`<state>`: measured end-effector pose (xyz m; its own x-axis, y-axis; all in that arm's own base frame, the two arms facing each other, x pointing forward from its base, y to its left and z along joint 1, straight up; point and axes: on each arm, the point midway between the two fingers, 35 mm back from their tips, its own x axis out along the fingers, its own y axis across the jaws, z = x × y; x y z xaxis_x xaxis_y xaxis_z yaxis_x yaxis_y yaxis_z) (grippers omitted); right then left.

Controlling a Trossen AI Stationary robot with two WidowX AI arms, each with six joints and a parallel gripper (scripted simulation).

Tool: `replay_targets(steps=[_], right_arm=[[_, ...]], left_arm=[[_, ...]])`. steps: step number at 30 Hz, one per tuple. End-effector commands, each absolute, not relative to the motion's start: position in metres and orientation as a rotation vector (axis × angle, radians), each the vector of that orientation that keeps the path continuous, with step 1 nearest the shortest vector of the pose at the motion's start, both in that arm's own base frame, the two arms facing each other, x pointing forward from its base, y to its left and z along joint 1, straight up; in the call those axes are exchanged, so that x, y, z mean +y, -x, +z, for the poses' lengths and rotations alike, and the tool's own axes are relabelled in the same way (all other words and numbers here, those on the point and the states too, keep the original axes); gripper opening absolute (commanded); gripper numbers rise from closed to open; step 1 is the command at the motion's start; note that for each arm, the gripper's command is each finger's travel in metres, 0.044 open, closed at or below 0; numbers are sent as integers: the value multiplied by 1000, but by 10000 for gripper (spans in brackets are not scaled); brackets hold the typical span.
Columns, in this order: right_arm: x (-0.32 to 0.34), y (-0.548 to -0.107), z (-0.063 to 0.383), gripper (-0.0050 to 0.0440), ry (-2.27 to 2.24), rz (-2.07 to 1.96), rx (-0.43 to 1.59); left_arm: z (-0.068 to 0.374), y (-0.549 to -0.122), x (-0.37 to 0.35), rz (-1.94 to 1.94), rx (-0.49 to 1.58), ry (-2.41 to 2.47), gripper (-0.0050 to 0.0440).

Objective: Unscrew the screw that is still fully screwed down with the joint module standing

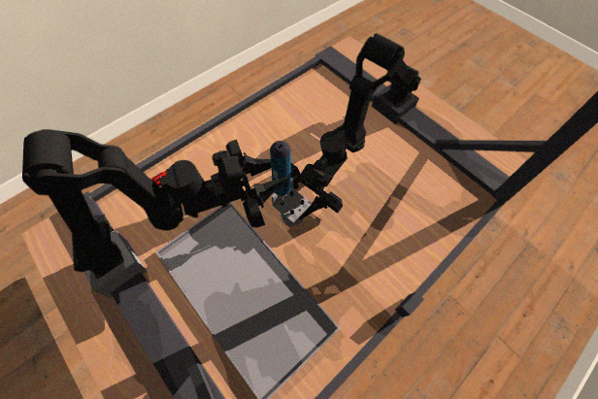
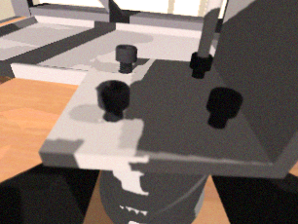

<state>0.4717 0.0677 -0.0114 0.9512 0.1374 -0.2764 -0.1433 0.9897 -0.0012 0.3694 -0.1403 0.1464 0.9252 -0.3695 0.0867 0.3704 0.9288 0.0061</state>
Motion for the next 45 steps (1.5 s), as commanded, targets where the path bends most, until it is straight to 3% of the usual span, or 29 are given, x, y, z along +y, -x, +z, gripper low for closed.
replay_targets(steps=[1,19,24,31,36,45], right_arm=[[68,-475,-2,241,18,142,256],[68,-475,-2,241,18,142,256],[68,-475,-2,241,18,142,256],[68,-475,-2,241,18,142,256],[68,-475,-2,241,18,142,256],[68,-475,-2,241,18,142,256]], left_arm=[[129,-367,-139,-379,-47,3,162],[141,-371,-141,-379,-63,5,162],[174,-375,-141,-377,-84,8,162],[265,-368,-139,-375,-219,30,162],[289,-365,-138,-375,-228,32,162],[270,-370,-139,-377,-88,9,162]])
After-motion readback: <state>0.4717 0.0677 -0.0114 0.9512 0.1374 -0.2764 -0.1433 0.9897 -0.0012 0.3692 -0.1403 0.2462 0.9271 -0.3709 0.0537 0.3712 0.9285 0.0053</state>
